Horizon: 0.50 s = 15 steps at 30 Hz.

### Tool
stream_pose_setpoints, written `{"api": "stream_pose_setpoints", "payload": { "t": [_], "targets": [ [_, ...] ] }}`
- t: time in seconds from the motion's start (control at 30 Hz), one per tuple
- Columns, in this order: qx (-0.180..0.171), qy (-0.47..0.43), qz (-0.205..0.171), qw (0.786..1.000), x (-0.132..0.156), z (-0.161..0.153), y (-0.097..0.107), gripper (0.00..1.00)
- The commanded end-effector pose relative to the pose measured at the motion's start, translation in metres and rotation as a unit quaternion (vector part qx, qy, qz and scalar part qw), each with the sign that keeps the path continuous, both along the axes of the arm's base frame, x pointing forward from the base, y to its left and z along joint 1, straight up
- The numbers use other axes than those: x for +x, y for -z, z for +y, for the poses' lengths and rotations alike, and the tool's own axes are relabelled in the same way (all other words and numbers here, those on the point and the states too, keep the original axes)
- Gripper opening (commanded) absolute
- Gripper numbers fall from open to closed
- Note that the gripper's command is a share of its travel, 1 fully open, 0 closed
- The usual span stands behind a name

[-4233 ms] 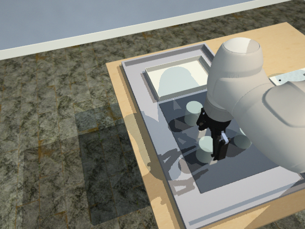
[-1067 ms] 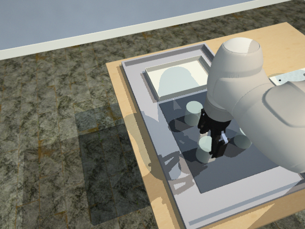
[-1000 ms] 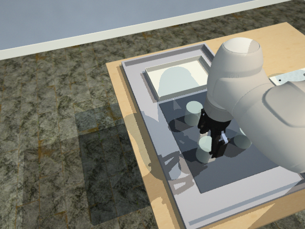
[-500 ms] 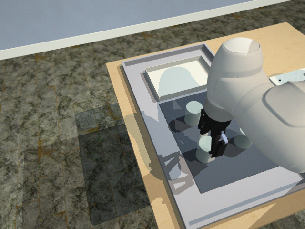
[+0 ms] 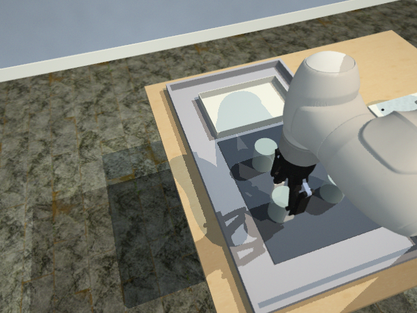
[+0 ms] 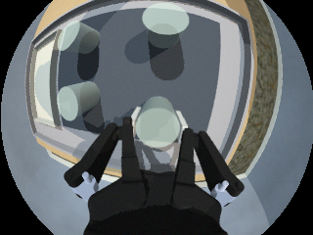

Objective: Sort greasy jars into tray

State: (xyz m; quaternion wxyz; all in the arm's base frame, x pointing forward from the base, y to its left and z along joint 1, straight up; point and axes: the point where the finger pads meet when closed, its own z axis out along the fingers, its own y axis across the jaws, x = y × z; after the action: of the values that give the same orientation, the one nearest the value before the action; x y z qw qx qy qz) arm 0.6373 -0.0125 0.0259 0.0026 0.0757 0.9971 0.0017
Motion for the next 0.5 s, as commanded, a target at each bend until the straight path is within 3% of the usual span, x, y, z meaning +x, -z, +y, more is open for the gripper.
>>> {"api": "stream_pose_setpoints", "payload": {
  "t": [0.0, 0.47],
  "targets": [
    [0.0, 0.0, 0.0, 1.0, 0.0, 0.0, 0.0, 0.39],
    [0.0, 0.0, 0.0, 1.0, 0.0, 0.0, 0.0, 0.36]
  ]
}}
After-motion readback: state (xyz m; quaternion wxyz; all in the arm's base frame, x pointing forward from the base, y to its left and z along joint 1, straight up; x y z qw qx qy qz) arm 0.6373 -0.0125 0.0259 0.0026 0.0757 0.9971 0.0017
